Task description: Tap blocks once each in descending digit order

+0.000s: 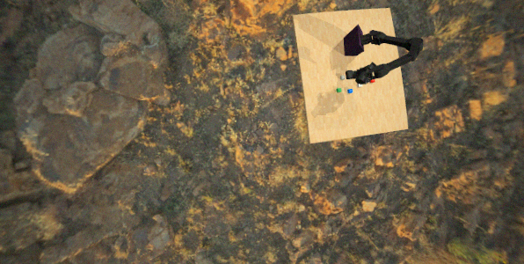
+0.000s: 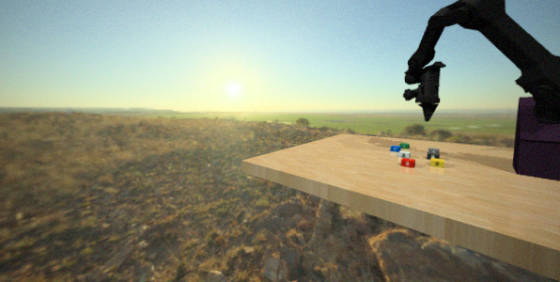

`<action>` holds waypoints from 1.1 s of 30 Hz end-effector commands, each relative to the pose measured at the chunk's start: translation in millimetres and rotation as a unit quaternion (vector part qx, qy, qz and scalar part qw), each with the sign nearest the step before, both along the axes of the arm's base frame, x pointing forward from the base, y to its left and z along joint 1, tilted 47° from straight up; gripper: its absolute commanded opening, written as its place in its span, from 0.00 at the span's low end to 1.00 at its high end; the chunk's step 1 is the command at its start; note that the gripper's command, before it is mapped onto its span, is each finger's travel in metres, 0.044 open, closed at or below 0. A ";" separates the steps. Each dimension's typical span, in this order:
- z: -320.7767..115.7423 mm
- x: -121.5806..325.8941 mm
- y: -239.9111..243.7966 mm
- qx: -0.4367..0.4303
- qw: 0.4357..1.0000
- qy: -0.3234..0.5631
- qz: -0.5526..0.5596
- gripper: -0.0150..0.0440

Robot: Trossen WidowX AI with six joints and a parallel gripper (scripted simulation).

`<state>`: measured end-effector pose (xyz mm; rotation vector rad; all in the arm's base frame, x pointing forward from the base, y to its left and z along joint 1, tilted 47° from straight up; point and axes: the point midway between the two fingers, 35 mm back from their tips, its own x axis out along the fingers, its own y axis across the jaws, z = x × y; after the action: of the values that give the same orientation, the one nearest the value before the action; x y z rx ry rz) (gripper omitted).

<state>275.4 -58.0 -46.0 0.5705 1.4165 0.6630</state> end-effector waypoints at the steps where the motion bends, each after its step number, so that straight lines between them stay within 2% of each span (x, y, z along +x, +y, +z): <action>1: -7.9 -27.3 -2.0 0.000 1.000 -0.004 0.008 0.29; 5: -9.9 -26.9 -0.2 0.000 1.000 -0.004 0.008 0.29; 11: -62.3 -25.0 55.4 0.002 1.000 -0.005 0.008 0.29; 33: -80.9 -24.5 75.5 0.003 1.000 -0.005 0.008 0.29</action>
<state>251.9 12.2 -123.6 0.5480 1.4106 0.6827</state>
